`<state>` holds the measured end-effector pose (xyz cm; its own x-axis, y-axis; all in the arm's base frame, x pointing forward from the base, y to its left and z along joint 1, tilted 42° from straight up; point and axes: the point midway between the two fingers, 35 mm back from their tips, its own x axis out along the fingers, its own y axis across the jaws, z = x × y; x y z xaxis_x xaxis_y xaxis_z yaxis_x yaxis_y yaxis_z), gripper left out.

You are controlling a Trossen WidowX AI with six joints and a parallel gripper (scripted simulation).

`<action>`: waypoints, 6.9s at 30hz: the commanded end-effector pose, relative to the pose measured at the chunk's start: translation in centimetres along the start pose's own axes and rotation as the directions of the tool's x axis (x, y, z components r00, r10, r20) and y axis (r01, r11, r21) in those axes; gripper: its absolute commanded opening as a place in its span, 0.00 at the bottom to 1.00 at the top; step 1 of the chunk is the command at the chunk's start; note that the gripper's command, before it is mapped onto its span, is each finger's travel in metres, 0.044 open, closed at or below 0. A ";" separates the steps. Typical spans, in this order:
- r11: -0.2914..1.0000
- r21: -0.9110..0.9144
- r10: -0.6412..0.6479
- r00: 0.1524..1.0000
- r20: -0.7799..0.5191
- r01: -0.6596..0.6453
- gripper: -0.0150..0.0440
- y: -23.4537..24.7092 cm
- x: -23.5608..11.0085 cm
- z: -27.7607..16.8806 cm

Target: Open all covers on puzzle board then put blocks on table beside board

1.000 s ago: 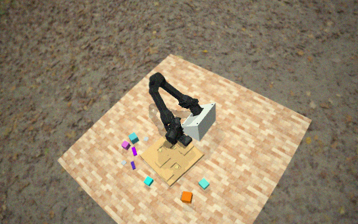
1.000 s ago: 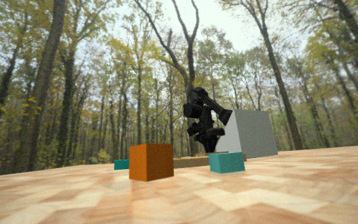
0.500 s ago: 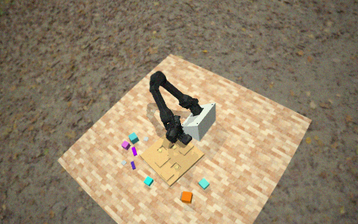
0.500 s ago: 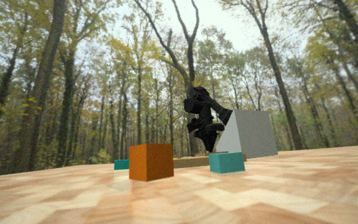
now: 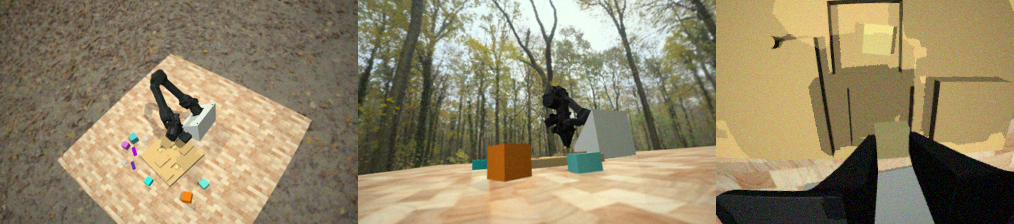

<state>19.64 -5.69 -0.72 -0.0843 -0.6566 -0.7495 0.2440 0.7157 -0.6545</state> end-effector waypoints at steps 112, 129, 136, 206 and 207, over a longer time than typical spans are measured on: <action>1.000 0.013 0.024 1.000 0.008 -0.024 0.39 25.6 -4.0 6.6; 1.000 0.013 0.024 1.000 0.009 -0.024 0.39 25.7 -1.2 6.7; 1.000 0.013 0.023 1.000 0.009 -0.023 0.39 25.7 0.0 6.7; 1.000 0.013 0.023 1.000 0.008 -0.023 1.00 25.4 -3.4 6.4; 1.000 0.014 0.023 1.000 0.008 -0.023 0.96 25.3 -3.4 6.4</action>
<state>32.20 12.81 -14.60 -0.0707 -0.6457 -0.7603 0.2519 0.7259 -0.6400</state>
